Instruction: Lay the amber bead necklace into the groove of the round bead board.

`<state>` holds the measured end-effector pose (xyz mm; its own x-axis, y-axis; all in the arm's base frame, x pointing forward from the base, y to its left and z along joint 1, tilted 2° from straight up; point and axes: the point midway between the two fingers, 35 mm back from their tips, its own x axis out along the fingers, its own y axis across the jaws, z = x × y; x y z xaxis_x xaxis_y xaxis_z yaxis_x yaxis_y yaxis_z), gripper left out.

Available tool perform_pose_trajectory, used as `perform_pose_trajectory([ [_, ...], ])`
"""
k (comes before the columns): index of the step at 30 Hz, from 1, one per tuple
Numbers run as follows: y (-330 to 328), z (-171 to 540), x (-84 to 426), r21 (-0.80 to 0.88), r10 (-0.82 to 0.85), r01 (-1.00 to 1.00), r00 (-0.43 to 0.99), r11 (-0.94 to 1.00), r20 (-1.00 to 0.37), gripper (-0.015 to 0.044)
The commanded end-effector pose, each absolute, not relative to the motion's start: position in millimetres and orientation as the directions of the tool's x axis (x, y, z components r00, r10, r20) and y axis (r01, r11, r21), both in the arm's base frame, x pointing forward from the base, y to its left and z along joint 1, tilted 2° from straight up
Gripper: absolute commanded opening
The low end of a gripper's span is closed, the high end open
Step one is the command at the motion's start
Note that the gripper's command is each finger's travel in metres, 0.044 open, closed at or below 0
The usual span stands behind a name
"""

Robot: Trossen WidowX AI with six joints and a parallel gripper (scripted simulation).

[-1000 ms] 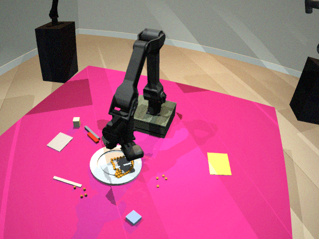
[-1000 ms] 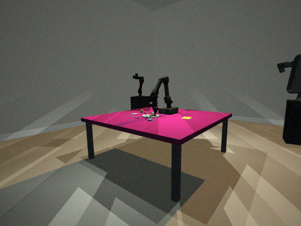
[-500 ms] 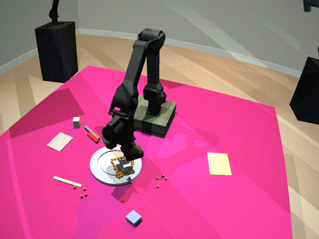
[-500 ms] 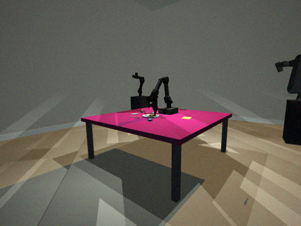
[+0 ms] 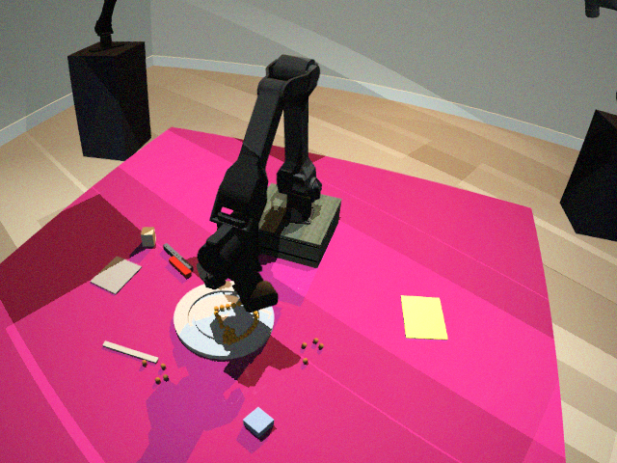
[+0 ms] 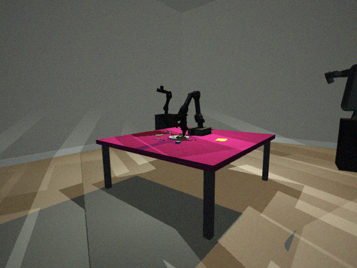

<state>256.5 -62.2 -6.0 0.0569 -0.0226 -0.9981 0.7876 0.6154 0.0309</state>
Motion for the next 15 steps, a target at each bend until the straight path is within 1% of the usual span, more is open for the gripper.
perform_pose_trajectory([
  [1,-62.2,-5.8,256.5,0.031,-0.023,0.788,0.057,0.615,-0.998,0.0000],
  [10,-61.6,-0.1,255.5,0.034,-0.020,0.784,0.059,0.620,-0.998,0.0000],
  [15,-61.9,-0.9,243.3,0.033,-0.020,0.784,0.058,0.620,-0.998,0.0000],
])
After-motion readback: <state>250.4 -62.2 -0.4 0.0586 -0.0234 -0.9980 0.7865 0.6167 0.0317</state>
